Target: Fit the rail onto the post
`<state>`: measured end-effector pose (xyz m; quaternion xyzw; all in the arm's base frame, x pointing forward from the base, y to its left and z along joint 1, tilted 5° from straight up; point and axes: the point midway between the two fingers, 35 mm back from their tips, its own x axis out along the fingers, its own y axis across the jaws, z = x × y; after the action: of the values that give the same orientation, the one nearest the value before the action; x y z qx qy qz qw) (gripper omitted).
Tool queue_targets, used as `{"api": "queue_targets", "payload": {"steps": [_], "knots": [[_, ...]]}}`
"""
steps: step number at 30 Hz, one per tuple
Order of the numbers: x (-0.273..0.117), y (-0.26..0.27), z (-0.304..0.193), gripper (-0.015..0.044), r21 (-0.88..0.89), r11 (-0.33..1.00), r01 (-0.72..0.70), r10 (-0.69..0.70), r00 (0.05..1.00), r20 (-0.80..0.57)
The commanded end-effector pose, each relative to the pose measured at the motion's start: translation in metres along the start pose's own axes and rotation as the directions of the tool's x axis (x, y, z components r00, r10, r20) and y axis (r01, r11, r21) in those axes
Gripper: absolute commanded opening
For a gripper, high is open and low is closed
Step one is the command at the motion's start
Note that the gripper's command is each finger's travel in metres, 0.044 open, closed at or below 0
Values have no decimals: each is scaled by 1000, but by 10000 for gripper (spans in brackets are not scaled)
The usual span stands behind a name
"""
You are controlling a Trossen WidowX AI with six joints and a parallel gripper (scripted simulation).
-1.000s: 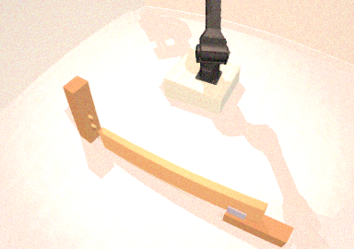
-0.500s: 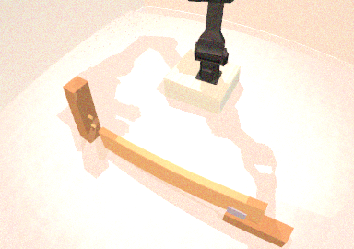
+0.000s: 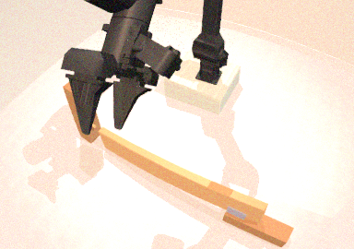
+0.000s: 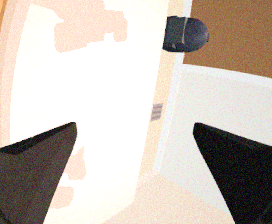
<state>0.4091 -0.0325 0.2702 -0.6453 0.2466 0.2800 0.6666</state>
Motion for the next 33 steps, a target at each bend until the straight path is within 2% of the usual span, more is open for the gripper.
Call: {"api": "queue_targets", "payload": {"steps": [1, 5, 10, 13, 33], "knots": [[28, 49, -30, 440, 50, 983, -177, 179, 983, -40], [49, 105, -59, 440, 119, 925, -362, 369, 928, -52], [59, 179, -83, 440, 207, 794, -571, 587, 810, -19], [58, 210, -89, 440, 241, 721, -650, 668, 744, 11], [78, 228, -89, 440, 243, 715, -655, 673, 740, 14]]}}
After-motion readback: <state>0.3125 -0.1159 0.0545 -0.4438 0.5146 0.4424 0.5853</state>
